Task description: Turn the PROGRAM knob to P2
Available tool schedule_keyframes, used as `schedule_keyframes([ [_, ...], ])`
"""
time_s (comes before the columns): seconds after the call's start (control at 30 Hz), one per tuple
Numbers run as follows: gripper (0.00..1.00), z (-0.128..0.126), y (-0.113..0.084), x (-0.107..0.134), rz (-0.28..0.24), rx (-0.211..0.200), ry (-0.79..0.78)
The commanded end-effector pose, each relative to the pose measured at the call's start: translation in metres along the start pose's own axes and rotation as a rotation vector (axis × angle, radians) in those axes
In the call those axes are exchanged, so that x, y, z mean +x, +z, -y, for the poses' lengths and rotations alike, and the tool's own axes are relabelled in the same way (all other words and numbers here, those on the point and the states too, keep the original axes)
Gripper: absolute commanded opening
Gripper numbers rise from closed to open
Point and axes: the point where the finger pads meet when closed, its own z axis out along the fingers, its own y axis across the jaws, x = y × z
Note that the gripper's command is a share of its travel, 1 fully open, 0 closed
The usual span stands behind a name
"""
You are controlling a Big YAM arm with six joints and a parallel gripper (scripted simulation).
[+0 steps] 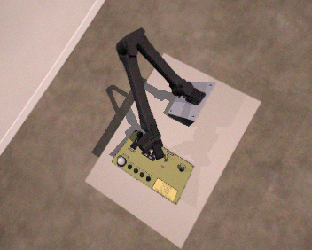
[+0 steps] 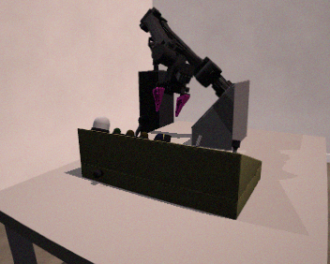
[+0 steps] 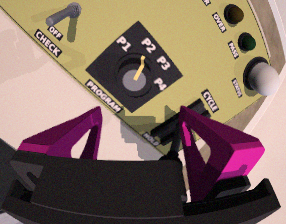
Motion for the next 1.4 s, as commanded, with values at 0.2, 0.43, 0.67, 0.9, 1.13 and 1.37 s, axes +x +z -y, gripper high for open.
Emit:
schedule_keyframes([
  [0.2,0.7,0.016,-0.068,-0.014,0.021,0.004,0.059],
  [0.43,0.7,0.01,-0.068,-0.01,0.01,-0.009,0.055],
  [0.67,1.0,0.011,-0.068,-0.01,0.013,-0.006,0.06],
  [0.9,1.0,0.011,-0.068,-0.01,0.013,-0.006,0.06],
  [1.13,1.0,0.011,-0.068,-0.01,0.013,-0.006,0.058],
  [1.37,1.0,0.011,-0.068,-0.01,0.013,-0.006,0.058],
])
